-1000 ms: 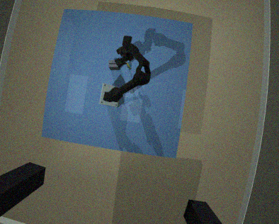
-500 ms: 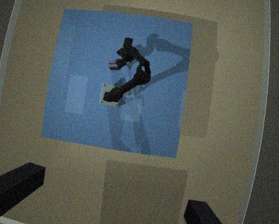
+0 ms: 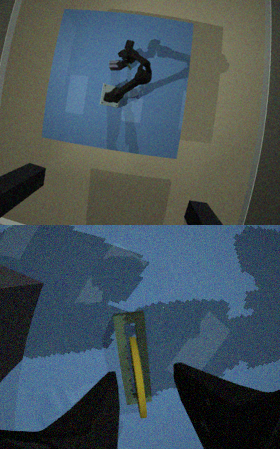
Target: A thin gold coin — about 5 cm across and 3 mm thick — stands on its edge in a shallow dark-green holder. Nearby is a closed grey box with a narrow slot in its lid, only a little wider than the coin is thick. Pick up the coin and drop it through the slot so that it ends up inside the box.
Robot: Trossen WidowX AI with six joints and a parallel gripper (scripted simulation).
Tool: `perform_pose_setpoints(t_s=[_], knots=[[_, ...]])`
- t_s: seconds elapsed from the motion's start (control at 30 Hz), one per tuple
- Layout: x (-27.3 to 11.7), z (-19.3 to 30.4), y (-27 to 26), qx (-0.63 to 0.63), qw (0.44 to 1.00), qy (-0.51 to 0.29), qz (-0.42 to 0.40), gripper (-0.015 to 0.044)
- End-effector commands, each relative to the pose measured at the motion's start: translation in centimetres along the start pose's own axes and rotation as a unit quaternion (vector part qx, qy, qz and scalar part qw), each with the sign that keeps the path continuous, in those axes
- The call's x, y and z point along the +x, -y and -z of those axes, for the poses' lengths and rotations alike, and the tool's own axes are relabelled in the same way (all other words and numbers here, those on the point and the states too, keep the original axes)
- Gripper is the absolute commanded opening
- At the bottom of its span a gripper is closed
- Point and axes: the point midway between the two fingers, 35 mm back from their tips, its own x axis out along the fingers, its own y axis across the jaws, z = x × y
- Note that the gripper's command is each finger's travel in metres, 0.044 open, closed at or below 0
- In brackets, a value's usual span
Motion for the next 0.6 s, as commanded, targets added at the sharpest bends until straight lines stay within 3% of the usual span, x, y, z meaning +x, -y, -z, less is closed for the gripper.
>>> perform_pose_setpoints(t_s=[0.0,0.27,0.43,0.57], knots=[[0.91,0.25,-0.39,-0.005,1.000,-0.005,-0.005,0.0161],[1.76,0.35,-0.43,-0.005,1.000,-0.005,-0.004,0.0161],[1.76,0.35,-0.43,-0.005,1.000,-0.005,-0.004,0.0029],[1.76,0.35,-0.43,-0.005,1.000,-0.005,-0.004,0.0003]])
